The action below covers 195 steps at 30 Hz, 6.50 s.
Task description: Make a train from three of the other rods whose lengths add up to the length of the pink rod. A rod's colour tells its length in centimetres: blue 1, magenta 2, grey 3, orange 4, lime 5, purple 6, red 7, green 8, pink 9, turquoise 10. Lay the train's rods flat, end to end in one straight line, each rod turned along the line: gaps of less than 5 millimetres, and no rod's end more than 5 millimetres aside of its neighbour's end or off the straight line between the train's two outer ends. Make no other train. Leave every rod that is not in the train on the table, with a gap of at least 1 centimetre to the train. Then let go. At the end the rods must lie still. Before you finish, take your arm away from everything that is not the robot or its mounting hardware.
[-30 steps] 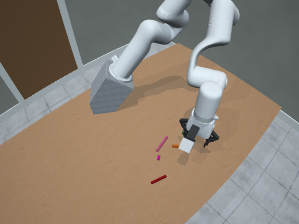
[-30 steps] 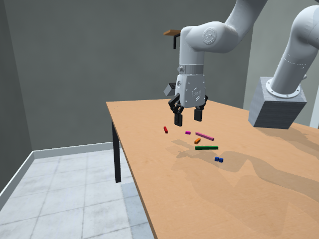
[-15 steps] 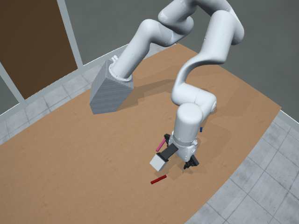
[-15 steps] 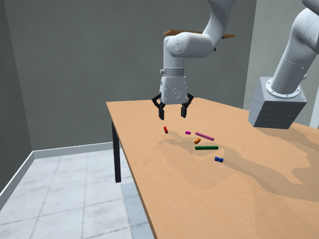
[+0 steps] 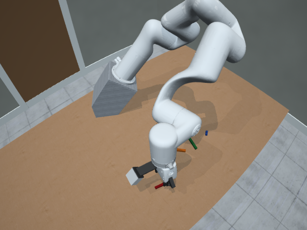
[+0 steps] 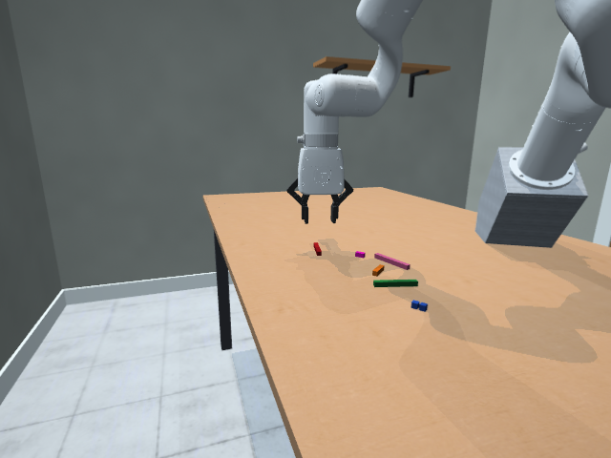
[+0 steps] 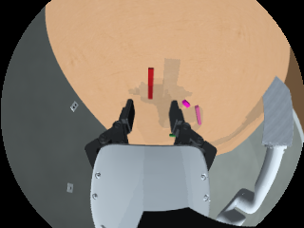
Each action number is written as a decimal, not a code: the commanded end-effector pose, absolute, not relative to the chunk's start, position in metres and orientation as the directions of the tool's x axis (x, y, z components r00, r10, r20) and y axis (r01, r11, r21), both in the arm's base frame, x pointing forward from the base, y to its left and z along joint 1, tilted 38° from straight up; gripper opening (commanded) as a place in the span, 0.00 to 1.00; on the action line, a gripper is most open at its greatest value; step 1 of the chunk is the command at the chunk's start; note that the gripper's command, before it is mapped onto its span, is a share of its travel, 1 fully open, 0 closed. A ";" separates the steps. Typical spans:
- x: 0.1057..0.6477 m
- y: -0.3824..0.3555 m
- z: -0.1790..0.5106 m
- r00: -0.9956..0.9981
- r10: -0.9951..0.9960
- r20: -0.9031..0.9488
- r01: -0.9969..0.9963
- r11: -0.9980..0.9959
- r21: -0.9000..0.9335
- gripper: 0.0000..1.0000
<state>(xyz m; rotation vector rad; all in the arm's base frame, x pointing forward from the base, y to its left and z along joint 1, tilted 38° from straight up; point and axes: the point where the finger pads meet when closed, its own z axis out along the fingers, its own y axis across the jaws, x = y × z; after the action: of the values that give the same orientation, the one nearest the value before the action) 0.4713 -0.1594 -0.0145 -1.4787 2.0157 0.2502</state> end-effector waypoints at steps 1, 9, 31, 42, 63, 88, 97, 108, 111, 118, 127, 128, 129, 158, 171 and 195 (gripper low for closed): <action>0.473 -0.163 -0.015 -0.186 -0.794 -0.579 -0.911 0.360 -0.201 0.24; 0.473 -0.163 -0.015 -0.186 -0.794 -0.579 -0.911 0.360 -0.201 0.24; 0.473 -0.163 -0.015 -0.186 -0.794 -0.579 -0.911 0.360 -0.201 0.24; 0.474 -0.162 -0.017 -0.186 -0.793 -0.580 -0.911 0.360 -0.201 0.24; 0.483 -0.150 -0.036 -0.186 -0.793 -0.580 -0.911 0.360 -0.201 0.24; 0.493 -0.139 -0.055 -0.186 -0.793 -0.580 -0.911 0.360 -0.201 0.24; 0.493 -0.138 -0.056 -0.186 -0.793 -0.580 -0.911 0.360 -0.201 0.24; 0.493 -0.138 -0.056 -0.186 -0.793 -0.580 -0.911 0.360 -0.201 0.24; 0.493 -0.138 -0.056 -0.186 -0.793 -0.580 -0.911 0.360 -0.201 0.24; 0.493 -0.138 -0.056 -0.186 -0.793 -0.580 -0.911 0.360 -0.201 0.24; 0.493 -0.138 -0.056 -0.186 -0.793 -0.580 -0.911 0.360 -0.201 0.24; 0.493 -0.138 -0.056 -0.186 -0.793 -0.580 -0.911 0.360 -0.201 0.24; 0.493 -0.138 -0.056 -0.186 -0.793 -0.580 -0.911 0.360 -0.201 0.24; 0.495 -0.139 -0.056 -0.186 -0.793 -0.580 -0.911 0.360 -0.201 0.24; 0.495 -0.139 -0.056 -0.186 -0.793 -0.580 -0.911 0.360 -0.201 0.24; 0.496 -0.137 -0.058 -0.186 -0.793 -0.580 -0.911 0.360 -0.201 0.24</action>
<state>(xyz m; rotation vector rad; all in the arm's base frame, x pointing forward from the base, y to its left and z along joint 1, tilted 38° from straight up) 0.4946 -0.1366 -0.0580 -1.4736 2.0181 0.2550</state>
